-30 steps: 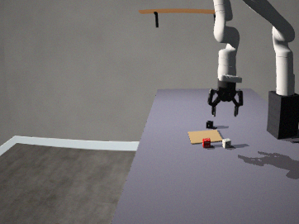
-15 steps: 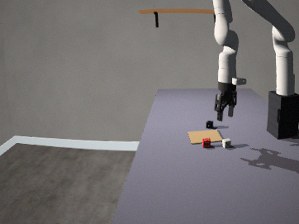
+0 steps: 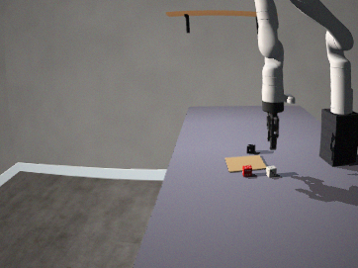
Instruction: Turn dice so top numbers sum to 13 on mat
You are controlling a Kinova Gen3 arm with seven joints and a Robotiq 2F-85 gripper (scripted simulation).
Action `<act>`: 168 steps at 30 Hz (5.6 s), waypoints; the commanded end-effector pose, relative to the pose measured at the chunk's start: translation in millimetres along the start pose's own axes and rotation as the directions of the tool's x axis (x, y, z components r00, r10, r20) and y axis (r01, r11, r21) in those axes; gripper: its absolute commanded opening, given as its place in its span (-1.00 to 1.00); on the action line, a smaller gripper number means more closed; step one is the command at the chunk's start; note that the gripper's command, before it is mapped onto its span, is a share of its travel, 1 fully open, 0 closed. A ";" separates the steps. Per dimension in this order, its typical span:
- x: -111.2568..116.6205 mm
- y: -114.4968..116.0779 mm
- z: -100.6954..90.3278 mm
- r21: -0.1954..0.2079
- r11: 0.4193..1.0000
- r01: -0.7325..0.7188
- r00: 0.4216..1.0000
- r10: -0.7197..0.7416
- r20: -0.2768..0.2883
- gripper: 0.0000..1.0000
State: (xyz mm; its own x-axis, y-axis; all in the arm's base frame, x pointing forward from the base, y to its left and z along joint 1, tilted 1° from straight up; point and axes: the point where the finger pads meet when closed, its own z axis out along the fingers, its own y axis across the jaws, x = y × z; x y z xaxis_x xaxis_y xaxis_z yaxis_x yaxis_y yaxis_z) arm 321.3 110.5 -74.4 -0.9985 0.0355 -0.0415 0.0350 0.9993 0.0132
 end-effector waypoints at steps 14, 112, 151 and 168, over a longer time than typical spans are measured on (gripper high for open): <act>5.4 -0.2 4.9 0.002 0.957 0.289 0.957 -0.289 -0.018 1.00; 6.8 -0.9 52.5 0.002 0.947 0.321 0.947 -0.321 -0.020 -0.07; 6.8 -1.0 57.3 0.002 0.947 0.321 0.947 -0.321 -0.020 -0.07; 6.7 -0.9 57.3 0.002 0.947 0.321 0.947 -0.321 -0.020 -0.07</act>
State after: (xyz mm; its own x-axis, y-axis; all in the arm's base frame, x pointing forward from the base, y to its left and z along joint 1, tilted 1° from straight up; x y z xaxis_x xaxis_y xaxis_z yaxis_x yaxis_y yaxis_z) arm 316.4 110.3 -132.4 -0.9577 -0.2869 -0.0223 -0.2869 0.9579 -0.0023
